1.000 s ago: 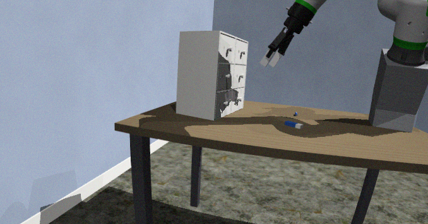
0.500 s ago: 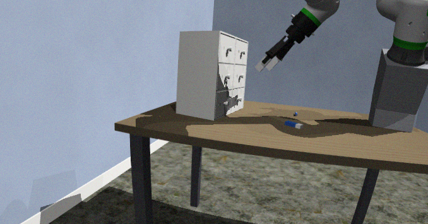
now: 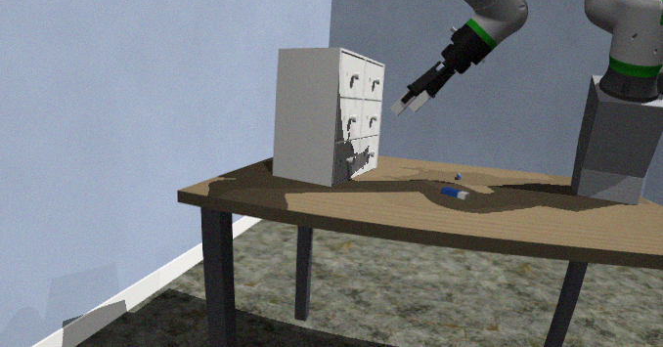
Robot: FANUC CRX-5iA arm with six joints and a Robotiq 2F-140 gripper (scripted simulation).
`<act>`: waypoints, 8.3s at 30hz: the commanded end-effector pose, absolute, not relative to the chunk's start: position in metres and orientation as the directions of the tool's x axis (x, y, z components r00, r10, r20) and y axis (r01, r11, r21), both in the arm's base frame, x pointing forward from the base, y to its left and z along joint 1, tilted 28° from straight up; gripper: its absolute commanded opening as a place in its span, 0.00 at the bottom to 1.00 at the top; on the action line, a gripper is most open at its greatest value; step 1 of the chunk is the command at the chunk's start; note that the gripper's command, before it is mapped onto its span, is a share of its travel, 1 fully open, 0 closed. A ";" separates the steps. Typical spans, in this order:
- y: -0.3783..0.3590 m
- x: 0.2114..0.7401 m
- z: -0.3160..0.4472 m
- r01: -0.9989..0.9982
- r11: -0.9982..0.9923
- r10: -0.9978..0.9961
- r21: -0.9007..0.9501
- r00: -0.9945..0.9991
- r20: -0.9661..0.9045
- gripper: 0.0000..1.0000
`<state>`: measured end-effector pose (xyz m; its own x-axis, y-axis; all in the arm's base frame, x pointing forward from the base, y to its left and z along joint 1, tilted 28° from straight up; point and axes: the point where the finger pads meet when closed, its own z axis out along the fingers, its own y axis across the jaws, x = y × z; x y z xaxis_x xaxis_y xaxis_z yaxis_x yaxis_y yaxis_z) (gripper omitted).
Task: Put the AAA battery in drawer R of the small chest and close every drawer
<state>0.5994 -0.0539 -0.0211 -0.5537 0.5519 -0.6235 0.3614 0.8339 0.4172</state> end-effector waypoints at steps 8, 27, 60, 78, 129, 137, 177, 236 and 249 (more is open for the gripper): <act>-0.054 0.609 -0.027 0.297 0.834 0.552 0.466 -0.419 -0.721 1.00; -0.054 0.629 -0.042 0.336 0.830 0.541 0.445 -0.289 -0.790 1.00; -0.052 0.638 -0.052 0.299 0.834 0.519 0.463 -0.140 -0.843 1.00; -0.024 0.651 -0.112 0.299 0.834 0.519 0.463 -0.140 -0.843 1.00; -0.019 0.653 -0.121 0.299 0.834 0.519 0.463 -0.140 -0.843 1.00; -0.019 0.653 -0.121 0.299 0.834 0.519 0.463 -0.140 -0.843 1.00; -0.039 0.644 -0.079 0.299 0.834 0.519 0.463 -0.140 -0.843 1.00; -0.055 0.610 -0.028 0.299 0.834 0.551 0.464 -0.409 -0.727 1.00; -0.054 0.599 -0.022 0.297 0.834 0.551 0.466 -0.502 -0.666 1.00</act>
